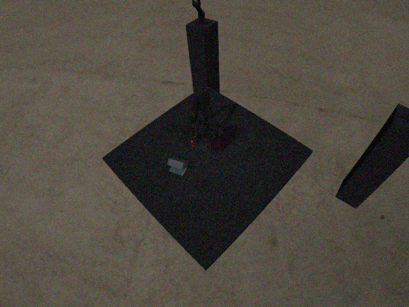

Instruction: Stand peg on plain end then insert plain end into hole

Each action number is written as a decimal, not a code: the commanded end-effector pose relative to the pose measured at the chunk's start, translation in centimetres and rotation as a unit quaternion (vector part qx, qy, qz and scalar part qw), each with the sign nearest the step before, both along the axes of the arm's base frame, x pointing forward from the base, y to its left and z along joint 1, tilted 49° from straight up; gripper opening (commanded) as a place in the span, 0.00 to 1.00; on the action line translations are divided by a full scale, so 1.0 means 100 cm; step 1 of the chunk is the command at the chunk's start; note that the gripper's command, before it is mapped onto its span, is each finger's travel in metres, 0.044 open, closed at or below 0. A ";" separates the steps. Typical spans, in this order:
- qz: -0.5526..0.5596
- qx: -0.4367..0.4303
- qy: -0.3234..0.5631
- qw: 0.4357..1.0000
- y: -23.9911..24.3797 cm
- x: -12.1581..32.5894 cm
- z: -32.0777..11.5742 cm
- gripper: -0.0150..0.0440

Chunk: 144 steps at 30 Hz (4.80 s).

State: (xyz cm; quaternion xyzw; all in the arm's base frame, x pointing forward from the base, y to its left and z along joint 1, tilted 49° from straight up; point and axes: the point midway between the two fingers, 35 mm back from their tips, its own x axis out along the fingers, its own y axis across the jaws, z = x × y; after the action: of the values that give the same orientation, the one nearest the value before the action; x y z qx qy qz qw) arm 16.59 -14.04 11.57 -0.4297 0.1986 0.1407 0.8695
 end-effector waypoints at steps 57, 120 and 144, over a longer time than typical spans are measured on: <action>0.011 -0.004 -0.014 1.000 -0.002 -0.006 0.001 0.47; -0.014 0.028 0.027 0.999 0.113 0.011 0.098 1.00; -0.224 0.073 0.339 0.911 0.086 0.007 0.036 1.00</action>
State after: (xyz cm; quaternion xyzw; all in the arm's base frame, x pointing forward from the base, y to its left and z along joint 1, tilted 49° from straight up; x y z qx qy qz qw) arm 17.46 -4.99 15.83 -0.2475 0.5115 0.1119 0.8153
